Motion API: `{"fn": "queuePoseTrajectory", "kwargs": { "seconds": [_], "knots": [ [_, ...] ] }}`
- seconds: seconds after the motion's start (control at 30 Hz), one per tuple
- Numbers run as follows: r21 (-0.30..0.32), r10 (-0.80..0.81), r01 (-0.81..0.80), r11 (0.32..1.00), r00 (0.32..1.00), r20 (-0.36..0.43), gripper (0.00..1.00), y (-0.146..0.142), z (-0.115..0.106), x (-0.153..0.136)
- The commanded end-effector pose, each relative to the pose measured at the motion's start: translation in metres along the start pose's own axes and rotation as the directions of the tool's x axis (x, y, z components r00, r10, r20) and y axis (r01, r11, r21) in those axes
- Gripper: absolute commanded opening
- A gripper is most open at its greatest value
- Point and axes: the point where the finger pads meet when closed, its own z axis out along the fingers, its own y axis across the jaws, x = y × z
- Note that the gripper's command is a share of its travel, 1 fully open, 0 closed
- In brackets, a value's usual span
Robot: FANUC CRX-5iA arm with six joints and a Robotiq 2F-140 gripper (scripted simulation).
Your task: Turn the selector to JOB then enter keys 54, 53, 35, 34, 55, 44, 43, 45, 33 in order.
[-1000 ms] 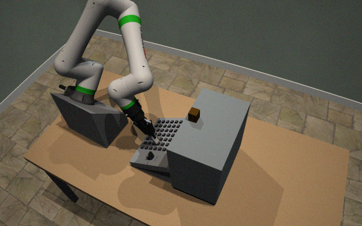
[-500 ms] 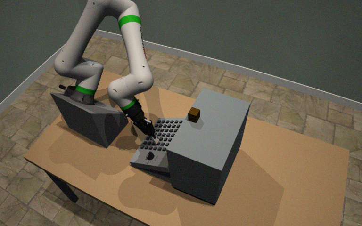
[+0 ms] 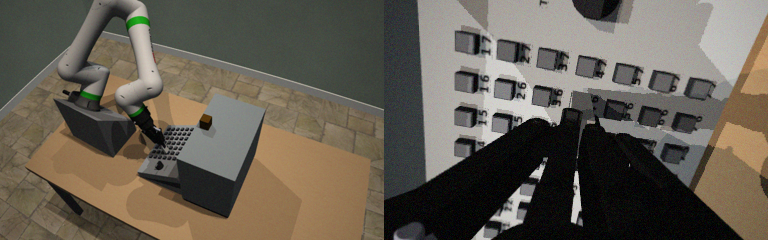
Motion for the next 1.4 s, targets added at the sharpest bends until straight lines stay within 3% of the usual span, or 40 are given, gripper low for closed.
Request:
{"fn": "queuePoseTrajectory", "kwargs": {
  "seconds": [0.0,1.37],
  "knots": [
    [0.000,0.000,0.000,1.000,1.000,0.000,0.00,0.000,0.000,0.000],
    [0.000,0.000,0.000,1.000,1.000,0.000,0.00,0.000,0.011,0.000]
  ]
}}
